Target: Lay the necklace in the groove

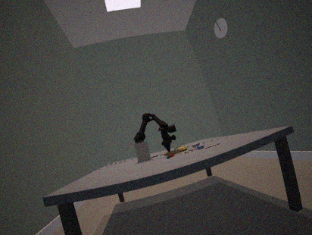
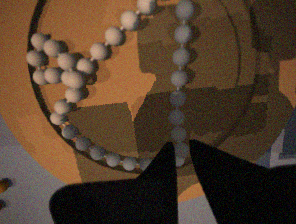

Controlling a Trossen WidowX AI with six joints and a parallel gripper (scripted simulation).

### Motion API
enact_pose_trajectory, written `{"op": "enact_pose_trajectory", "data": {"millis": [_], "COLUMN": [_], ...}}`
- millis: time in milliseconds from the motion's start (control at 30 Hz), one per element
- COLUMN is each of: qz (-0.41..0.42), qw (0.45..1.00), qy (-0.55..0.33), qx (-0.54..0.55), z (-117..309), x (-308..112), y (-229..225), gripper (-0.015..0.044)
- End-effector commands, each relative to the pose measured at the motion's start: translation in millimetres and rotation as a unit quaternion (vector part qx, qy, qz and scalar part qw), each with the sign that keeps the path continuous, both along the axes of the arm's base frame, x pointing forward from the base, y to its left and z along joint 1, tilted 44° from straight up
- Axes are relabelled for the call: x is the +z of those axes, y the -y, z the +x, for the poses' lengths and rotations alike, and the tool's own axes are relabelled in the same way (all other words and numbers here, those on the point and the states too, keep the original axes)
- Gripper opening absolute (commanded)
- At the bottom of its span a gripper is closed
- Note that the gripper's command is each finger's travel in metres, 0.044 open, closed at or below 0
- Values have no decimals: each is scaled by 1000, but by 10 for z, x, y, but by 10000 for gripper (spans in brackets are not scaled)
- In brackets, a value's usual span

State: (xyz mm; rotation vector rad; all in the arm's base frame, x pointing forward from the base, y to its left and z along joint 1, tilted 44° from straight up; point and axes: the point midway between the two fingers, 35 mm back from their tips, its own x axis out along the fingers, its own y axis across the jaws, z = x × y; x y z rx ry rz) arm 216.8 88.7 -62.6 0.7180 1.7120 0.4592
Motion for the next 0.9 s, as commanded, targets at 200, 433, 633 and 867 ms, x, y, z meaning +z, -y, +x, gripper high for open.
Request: {"op": "enact_pose_trajectory", "data": {"millis": [200,433,633,867], "qz": [0,0,0,1], "qw": [1000,1000,1000,1000], "qy": [0,0,-2,-6], "qx": [0,0,-1,-3], "z": [3,3,1,-33], "x": [2,2,14,27], "y": [1,1,15,68], "gripper": [0,0,0,0]}}
